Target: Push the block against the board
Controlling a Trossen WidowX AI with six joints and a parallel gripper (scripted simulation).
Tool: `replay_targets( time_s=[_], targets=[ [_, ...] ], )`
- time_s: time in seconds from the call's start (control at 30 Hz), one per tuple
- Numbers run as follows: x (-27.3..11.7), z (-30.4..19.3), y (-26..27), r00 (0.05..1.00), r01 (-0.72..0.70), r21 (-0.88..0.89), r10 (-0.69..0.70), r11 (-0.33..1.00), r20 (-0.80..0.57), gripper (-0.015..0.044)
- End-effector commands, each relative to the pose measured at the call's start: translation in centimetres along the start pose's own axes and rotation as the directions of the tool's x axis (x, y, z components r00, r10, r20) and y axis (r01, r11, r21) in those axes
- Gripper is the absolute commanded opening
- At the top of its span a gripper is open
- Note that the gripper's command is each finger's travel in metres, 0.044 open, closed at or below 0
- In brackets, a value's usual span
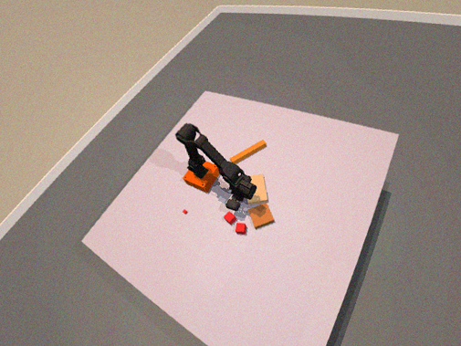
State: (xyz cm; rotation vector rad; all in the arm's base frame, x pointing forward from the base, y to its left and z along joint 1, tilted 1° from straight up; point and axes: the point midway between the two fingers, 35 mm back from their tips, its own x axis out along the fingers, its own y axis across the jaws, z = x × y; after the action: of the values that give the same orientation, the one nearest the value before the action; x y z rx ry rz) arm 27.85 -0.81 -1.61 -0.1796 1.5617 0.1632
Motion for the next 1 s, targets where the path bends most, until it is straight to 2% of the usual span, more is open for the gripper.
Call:
replay_targets(
  time_s=[0.0, 0.47, 0.53, 0.63, 0.97],
  targets=[
    [-0.1, -0.5, 0.0, 1.000, -0.002, -0.004, 0.002, 1.000, 0.008, 0.0000],
    [0.2, -2.9, -0.1, 1.000, -0.002, -0.004, 0.002, 1.000, 0.006, 0.0000],
    [-1.0, -2.4, -0.2, 1.000, -0.001, -0.001, 0.001, 1.000, 0.000, 0.0000],
    [-5.0, -2.5, -0.1, 1.000, -0.002, -0.004, 0.002, 1.000, 0.007, 0.0000],
    [-5.5, -1.3, 0.8, 1.000, -0.007, -0.036, 0.007, 0.999, 0.006, 0.0000]
  ],
)
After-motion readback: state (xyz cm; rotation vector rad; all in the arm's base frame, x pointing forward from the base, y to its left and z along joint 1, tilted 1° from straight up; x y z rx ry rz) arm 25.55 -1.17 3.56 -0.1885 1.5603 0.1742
